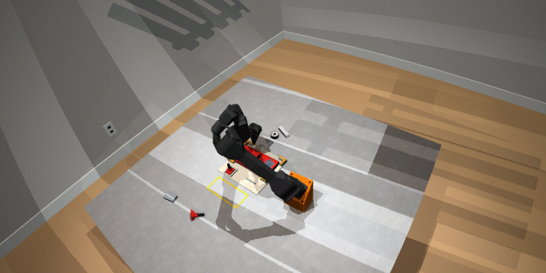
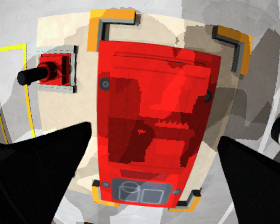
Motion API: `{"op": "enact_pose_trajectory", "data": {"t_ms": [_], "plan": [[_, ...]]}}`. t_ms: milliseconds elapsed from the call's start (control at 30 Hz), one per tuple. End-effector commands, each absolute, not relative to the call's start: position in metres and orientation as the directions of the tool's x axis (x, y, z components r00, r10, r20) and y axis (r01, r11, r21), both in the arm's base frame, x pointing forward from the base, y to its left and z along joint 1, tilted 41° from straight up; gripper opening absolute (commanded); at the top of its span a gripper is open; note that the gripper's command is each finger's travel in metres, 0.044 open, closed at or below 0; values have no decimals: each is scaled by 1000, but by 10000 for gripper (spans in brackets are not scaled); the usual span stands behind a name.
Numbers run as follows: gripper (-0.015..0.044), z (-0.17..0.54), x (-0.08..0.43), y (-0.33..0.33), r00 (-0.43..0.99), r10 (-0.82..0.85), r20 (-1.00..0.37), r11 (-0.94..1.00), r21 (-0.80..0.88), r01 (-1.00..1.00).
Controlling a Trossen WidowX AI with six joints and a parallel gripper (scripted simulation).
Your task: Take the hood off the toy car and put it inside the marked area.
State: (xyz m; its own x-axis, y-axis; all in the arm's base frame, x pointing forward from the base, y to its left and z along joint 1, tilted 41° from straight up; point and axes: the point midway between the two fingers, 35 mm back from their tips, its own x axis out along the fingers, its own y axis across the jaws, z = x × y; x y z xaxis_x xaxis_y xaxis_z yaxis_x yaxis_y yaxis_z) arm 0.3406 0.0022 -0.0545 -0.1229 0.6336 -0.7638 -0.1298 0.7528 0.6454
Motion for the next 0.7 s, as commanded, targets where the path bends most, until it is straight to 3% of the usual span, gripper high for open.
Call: {"op": "enact_pose_trajectory", "data": {"t_ms": [0,667], "plan": [[440,-57,340,5,-121,638,-760,751,649,-122],[440,-66,337,14,-121,639,-760,750,650,-122]]}}
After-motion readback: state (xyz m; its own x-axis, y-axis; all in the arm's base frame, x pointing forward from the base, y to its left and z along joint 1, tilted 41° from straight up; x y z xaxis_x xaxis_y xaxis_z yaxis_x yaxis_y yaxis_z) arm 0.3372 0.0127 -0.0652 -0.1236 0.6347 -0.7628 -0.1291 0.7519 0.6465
